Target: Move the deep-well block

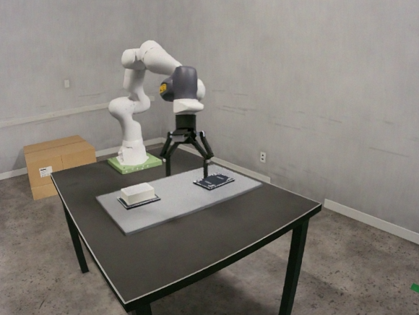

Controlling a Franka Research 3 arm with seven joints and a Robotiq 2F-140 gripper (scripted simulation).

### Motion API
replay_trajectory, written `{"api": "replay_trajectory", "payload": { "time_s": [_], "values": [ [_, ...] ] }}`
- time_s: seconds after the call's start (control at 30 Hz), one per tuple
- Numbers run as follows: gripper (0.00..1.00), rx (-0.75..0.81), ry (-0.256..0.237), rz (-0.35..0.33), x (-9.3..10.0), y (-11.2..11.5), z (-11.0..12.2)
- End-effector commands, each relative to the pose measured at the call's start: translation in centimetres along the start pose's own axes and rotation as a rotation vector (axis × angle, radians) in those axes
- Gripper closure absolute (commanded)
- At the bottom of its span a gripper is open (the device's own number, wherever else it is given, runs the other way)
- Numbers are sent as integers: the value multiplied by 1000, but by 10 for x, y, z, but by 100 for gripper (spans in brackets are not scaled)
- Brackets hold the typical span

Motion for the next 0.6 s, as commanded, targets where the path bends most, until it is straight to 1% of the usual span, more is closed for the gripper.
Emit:
{"api": "replay_trajectory", "payload": {
  "time_s": [0.0,0.13,0.2,0.57],
  "values": [
    [0,-62,-4,-6,0,-2,16],
    [0,-101,3,-22,-3,1,34],
    [0,-101,3,-22,-3,1,34],
    [0,-212,23,-65,-11,12,85]
  ]
}}
Point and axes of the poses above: the point where the finger pads meet when closed, its own x axis back along the fingers, its own z axis across the jaws, y = z × x, the point moved 10 cm from there along x, back along the fingers, and after that the axes turned 12 degrees about x, right-handed, at the moved point
